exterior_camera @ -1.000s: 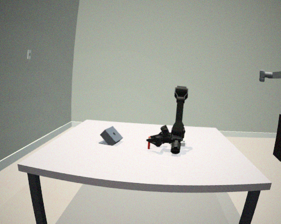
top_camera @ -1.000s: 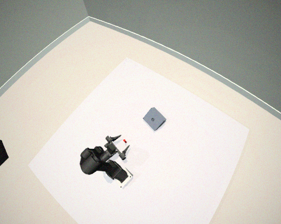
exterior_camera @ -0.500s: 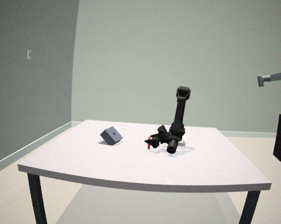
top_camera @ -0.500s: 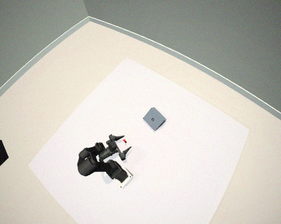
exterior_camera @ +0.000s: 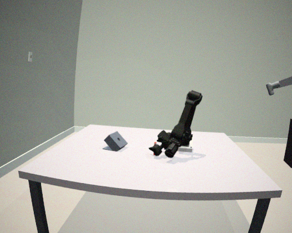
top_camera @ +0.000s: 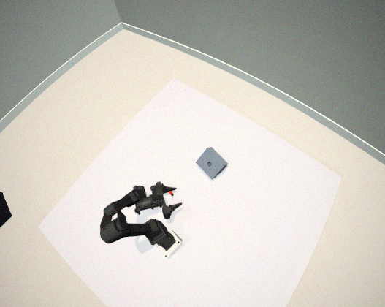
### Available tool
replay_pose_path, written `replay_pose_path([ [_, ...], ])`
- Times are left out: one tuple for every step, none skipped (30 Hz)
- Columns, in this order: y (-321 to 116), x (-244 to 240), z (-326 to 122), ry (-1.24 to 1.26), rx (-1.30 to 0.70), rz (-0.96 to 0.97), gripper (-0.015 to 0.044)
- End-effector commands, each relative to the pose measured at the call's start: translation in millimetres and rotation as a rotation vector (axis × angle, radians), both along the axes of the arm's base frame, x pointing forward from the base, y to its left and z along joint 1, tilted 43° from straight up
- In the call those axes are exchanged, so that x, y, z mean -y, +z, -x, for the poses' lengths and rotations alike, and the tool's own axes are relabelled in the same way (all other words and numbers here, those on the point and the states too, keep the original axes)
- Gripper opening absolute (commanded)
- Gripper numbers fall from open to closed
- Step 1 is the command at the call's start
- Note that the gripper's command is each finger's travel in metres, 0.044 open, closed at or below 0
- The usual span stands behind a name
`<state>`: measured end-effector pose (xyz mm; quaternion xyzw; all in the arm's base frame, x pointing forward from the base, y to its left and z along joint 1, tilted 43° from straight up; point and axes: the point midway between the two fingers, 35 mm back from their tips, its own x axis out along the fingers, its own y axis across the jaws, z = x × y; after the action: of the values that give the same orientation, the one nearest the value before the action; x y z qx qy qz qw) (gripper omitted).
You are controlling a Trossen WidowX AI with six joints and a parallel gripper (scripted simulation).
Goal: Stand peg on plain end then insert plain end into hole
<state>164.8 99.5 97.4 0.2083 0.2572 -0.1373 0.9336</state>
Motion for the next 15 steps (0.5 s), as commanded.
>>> replay_pose_path([
  [-1.2,-0.2,-2.0,0.007,-0.071,0.033,0.0440],
  [-1.7,-0.1,-2.5,0.011,-0.092,0.041,0.0440],
  [-2.2,0.1,-3.1,0.014,-0.115,0.050,0.0440],
  [-2.6,0.2,-3.6,0.019,-0.137,0.057,0.0440],
  [-3.0,0.3,-4.1,0.023,-0.159,0.064,0.0440],
  [-3.3,0.3,-4.6,0.028,-0.180,0.071,0.0440],
  [-3.6,0.4,-5.1,0.034,-0.202,0.077,0.0440],
  [-3.8,0.4,-5.6,0.040,-0.223,0.082,0.0440],
  [-4.0,0.4,-6.1,0.047,-0.244,0.087,0.0440],
  [-4.1,0.3,-6.6,0.054,-0.264,0.092,0.0440],
  [-4.1,0.2,-7.1,0.062,-0.285,0.095,0.0440],
  [-4.1,0.1,-7.6,0.070,-0.304,0.099,0.0440],
  [-4.0,0.0,-8.1,0.078,-0.324,0.101,0.0440],
  [-3.9,-0.1,-8.6,0.087,-0.343,0.104,0.0440],
  [-3.7,-0.3,-9.1,0.096,-0.361,0.105,0.0440],
])
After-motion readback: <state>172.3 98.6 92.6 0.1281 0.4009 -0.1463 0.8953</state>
